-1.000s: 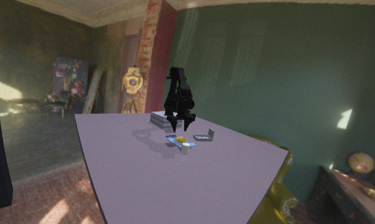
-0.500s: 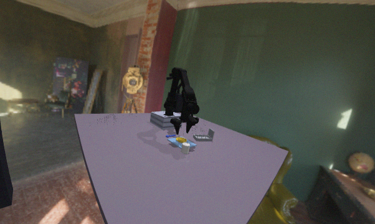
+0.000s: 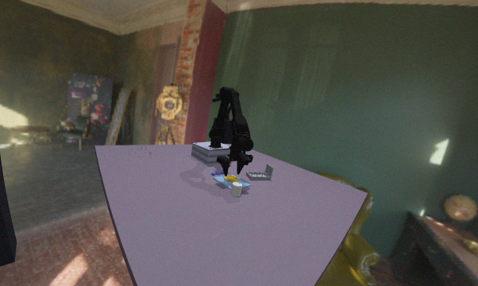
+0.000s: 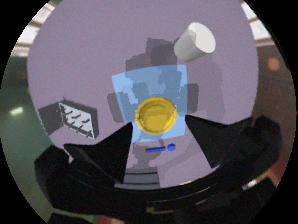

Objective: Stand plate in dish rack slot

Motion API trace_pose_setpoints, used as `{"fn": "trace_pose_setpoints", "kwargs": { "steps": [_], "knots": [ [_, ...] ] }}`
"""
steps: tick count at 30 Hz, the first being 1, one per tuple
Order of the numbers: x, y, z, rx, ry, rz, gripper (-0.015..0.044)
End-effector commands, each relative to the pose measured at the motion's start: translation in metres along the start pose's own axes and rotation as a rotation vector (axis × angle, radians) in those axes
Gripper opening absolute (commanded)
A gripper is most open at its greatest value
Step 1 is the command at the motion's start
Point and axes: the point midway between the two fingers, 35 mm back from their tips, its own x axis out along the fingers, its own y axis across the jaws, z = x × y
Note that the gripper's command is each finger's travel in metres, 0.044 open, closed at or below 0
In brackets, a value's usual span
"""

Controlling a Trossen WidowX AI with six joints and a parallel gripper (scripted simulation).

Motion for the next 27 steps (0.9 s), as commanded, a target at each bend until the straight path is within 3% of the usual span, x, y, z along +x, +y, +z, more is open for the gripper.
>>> {"fn": "trace_pose_setpoints", "kwargs": {
  "steps": [1, 23, 27],
  "knots": [
    [0.01, 0.0, -0.002, 0.002, 0.011, -0.002, 0.04],
    [0.03, 0.002, -0.004, 0.002, 0.011, -0.002, 0.0399],
    [0.03, 0.002, -0.004, 0.002, 0.011, -0.002, 0.0372]
  ]
}}
